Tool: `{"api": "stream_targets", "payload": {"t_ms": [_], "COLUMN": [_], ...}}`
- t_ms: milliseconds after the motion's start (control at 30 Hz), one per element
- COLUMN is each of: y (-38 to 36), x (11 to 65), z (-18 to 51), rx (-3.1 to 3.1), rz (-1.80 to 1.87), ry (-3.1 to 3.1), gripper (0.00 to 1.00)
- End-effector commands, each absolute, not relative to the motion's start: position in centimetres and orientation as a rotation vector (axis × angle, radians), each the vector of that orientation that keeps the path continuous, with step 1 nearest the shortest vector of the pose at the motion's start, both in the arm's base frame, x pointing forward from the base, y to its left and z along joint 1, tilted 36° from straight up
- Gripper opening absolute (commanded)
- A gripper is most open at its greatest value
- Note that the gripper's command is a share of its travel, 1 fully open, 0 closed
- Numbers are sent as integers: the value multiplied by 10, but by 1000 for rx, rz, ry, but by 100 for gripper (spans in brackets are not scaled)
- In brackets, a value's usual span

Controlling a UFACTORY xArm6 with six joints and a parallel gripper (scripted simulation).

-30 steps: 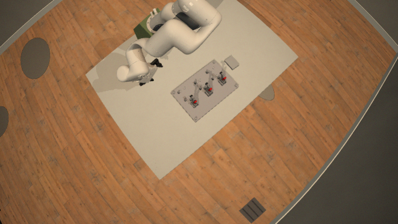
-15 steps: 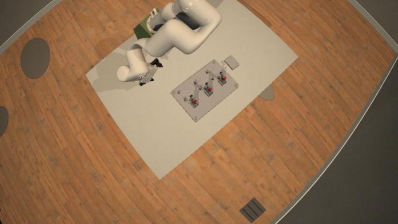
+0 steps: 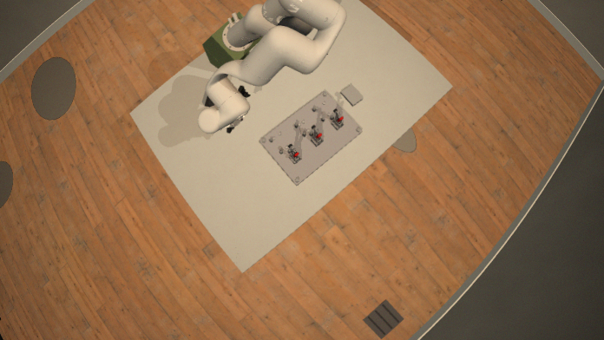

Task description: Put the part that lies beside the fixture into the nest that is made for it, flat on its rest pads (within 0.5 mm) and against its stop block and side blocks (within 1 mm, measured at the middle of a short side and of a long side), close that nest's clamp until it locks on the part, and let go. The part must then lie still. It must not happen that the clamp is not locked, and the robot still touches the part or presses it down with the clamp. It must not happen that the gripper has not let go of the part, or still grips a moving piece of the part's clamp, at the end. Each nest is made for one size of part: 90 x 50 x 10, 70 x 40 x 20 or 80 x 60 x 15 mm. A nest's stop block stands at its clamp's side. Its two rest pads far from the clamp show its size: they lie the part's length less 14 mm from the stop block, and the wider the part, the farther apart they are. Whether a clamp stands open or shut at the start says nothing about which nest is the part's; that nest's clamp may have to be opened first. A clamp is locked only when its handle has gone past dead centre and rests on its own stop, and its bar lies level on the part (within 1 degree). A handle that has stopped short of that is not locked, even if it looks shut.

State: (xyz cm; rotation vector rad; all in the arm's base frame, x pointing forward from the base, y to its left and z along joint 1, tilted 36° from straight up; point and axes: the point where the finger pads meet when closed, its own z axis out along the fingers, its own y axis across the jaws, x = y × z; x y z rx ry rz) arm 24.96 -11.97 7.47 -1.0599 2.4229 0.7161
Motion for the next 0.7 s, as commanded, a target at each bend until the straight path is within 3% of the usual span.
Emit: {"api": "stream_targets", "payload": {"t_ms": [0, 667], "y": [-111, -82], "x": [252, 272], "z": [74, 81], "rx": [-1283, -2016], "rz": [632, 316], "ry": [2406, 2124], "gripper": [100, 100]}}
